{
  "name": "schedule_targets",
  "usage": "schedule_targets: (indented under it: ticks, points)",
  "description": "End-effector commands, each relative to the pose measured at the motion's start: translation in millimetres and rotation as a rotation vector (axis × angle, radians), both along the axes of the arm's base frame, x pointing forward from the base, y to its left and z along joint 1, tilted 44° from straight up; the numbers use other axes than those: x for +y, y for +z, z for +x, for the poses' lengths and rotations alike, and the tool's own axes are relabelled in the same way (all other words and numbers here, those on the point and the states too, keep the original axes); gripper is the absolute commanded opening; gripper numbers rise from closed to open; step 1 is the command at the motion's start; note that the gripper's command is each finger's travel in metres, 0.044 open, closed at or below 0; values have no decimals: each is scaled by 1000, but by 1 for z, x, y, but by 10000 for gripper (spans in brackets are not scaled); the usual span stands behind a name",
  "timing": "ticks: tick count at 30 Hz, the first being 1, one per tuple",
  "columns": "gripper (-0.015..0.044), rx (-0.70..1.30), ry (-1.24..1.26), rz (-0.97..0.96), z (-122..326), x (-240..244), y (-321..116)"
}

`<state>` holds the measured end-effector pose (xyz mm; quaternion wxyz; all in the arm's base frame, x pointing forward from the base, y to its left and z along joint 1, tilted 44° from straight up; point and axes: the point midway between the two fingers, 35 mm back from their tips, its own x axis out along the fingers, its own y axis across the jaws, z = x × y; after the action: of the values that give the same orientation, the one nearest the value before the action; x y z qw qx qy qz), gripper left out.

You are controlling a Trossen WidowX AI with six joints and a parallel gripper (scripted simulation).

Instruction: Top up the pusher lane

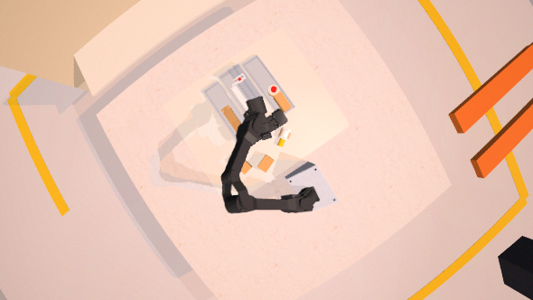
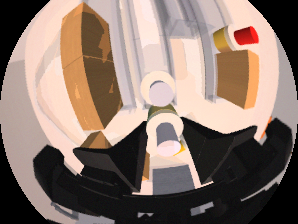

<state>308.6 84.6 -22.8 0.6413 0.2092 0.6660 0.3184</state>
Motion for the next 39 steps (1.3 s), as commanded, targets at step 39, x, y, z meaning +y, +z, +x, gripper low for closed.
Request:
schedule_targets:
  ticks: [39]
  points:
    - [0,-19,-4,4,21,1,4]
